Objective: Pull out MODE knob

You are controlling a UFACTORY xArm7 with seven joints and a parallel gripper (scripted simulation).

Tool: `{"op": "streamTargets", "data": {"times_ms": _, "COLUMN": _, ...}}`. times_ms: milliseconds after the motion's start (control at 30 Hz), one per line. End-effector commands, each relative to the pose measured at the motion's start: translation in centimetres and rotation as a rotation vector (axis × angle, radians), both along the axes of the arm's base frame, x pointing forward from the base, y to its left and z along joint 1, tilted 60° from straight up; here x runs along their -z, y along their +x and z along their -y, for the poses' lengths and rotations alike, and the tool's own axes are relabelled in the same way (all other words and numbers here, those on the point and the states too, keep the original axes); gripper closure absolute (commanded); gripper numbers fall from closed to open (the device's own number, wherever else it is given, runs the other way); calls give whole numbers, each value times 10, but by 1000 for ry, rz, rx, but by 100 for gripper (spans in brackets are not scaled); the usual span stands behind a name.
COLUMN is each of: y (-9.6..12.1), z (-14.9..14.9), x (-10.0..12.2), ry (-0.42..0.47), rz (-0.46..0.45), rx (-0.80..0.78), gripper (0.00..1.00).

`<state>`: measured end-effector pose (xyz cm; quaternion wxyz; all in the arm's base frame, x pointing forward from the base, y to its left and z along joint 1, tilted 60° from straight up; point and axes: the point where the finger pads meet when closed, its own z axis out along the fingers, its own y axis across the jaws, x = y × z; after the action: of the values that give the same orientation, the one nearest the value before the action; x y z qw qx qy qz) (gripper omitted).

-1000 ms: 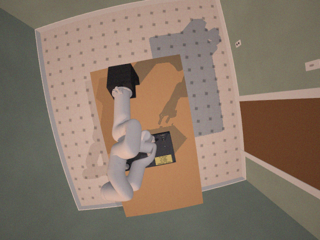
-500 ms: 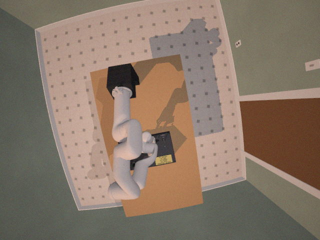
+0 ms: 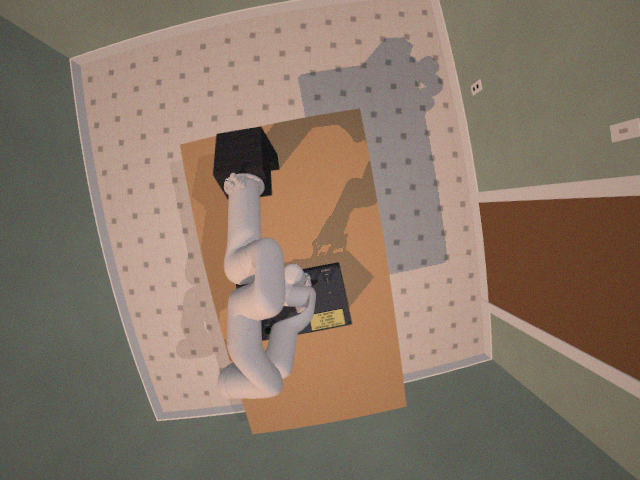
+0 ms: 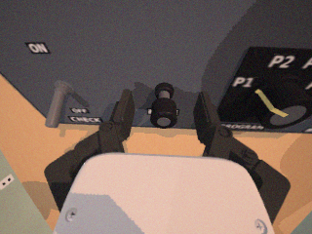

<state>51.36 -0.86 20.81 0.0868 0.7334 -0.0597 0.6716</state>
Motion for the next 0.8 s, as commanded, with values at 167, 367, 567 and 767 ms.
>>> {"op": "streamTargets", "data": {"times_ms": 167, "y": 1, "z": 0, "x": 0, "ry": 0, "rz": 0, "rx": -1, "gripper": 24}}
{"op": "streamTargets", "data": {"times_ms": 367, "y": 3, "z": 0, "x": 0, "ry": 0, "rz": 0, "rx": -1, "gripper": 24}}
{"op": "streamTargets", "data": {"times_ms": 567, "y": 5, "z": 0, "x": 0, "ry": 0, "rz": 0, "rx": -1, "gripper": 24}}
{"op": "streamTargets", "data": {"times_ms": 767, "y": 5, "z": 0, "x": 0, "ry": 0, "rz": 0, "rx": -1, "gripper": 24}}
